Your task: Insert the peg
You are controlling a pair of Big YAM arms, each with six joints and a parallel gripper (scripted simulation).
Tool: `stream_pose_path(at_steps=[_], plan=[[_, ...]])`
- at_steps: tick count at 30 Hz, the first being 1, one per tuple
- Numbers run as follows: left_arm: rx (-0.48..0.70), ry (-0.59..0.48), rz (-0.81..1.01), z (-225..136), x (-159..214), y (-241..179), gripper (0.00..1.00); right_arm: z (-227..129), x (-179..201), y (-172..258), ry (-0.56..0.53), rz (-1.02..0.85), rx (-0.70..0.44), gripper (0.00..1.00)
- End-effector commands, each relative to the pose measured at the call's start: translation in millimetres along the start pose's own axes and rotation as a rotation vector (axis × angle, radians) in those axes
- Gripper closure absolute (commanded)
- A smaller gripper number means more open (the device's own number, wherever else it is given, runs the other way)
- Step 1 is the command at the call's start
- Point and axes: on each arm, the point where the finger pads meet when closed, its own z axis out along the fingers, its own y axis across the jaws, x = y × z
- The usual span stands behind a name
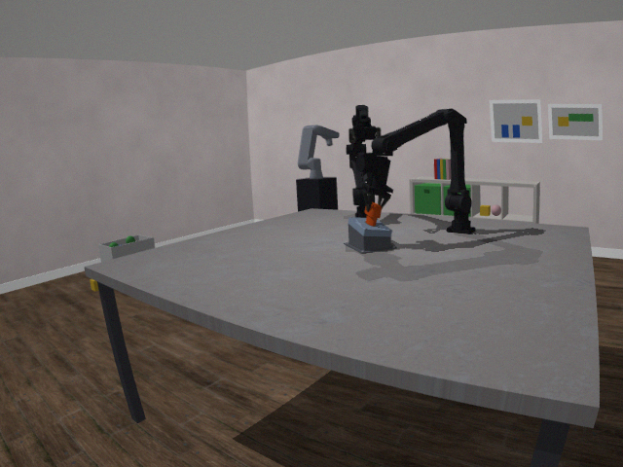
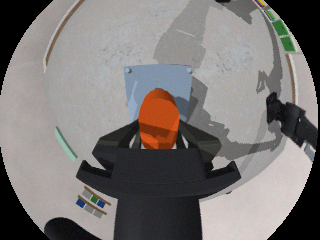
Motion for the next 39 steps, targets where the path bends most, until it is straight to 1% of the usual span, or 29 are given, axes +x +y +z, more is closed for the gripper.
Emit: stream_pose_path(at_steps=[1,17,18,19,25,26,30,32,34,36,39], plan=[[-0.010,-0.004,-0.006,-7,8,16,0.60,-4,-11,0,-0.016,0.004,0.001,0.00],[0.002,-0.004,0.002,-5,2,16,0.60,-4,-11,0,-0.016,0.004,0.001,0.00],[0.000,-0.004,0.002,-3,1,7,0.60,-4,-11,0,-0.016,0.004,0.001,0.00],[-0.010,-0.001,0.004,-2,7,7,0.60,-4,-11,0,-0.016,0.004,0.001,0.00],[-0.016,0.000,-0.005,-1,6,8,0.60,-4,-11,0,-0.016,0.004,0.001,0.00],[0.004,-0.005,-0.001,9,4,7,0.60,-4,-11,0,-0.016,0.004,0.001,0.00],[0.003,-0.005,-0.007,11,4,8,0.60,-4,-11,0,-0.016,0.004,0.001,0.00],[0.017,-0.007,-0.010,20,1,3,0.60,-4,-11,0,-0.016,0.004,0.001,0.00],[0.007,-0.004,-0.004,21,-1,9,0.60,-4,-11,0,-0.016,0.004,0.001,0.00],[0.021,-0.007,-0.008,31,-1,3,0.60,-4,-11,0,-0.016,0.004,0.001,0.00],[0.010,-0.004,-0.005,34,-1,9,0.60,-4,-11,0,-0.016,0.004,0.001,0.00]])
